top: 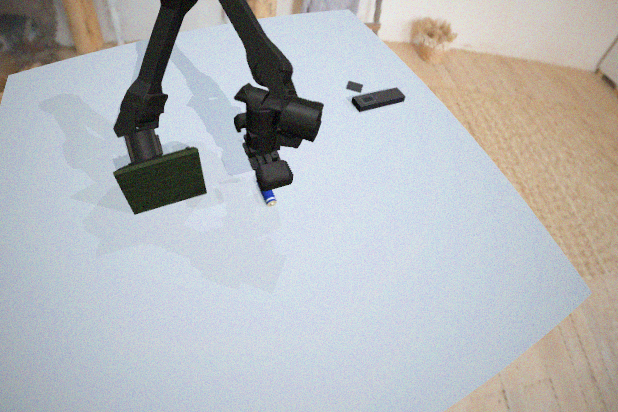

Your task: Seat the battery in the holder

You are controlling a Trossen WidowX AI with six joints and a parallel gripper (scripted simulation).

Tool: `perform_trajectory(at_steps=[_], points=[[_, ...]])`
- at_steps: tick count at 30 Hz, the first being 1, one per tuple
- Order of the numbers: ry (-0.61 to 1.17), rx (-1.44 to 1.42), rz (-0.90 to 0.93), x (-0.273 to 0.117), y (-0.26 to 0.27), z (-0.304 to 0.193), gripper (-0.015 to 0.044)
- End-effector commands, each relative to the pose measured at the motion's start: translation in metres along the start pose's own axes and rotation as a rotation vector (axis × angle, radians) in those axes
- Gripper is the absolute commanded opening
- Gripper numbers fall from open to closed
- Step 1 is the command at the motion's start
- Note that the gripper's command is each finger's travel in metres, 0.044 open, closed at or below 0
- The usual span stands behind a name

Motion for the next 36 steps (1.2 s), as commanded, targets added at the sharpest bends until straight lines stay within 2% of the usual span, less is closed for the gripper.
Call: perform_trajectory(at_steps=[1,3,12,24,27,33,36], points=[[-0.002,-0.01,-0.008,-0.001,-0.004,0.002,0.0],[0.0,0.0,-0.001,-0.006,-0.001,0.001,0.0],[0.0,-0.009,-0.011,-0.08,-0.004,0.001,0.0],[-0.003,-0.002,-0.007,-0.079,-0.003,0.001,0.0],[-0.003,0.131,-0.007,-0.074,-0.006,0.001,0.0079],[-0.005,0.684,-0.008,-0.05,-0.015,0.001,0.0236],[-0.006,0.961,-0.008,-0.038,-0.019,0.0,0.0237]])
Point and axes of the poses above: the point midway between the two fingers, 35 mm back from their tips, its own x axis out along the fingers, its own y axis across the jaws, z = x × y, the point moved 3 cm from there along -x, back along the fingers, and after that the axes turned 12 degrees about -x, right-handed, at the moved point
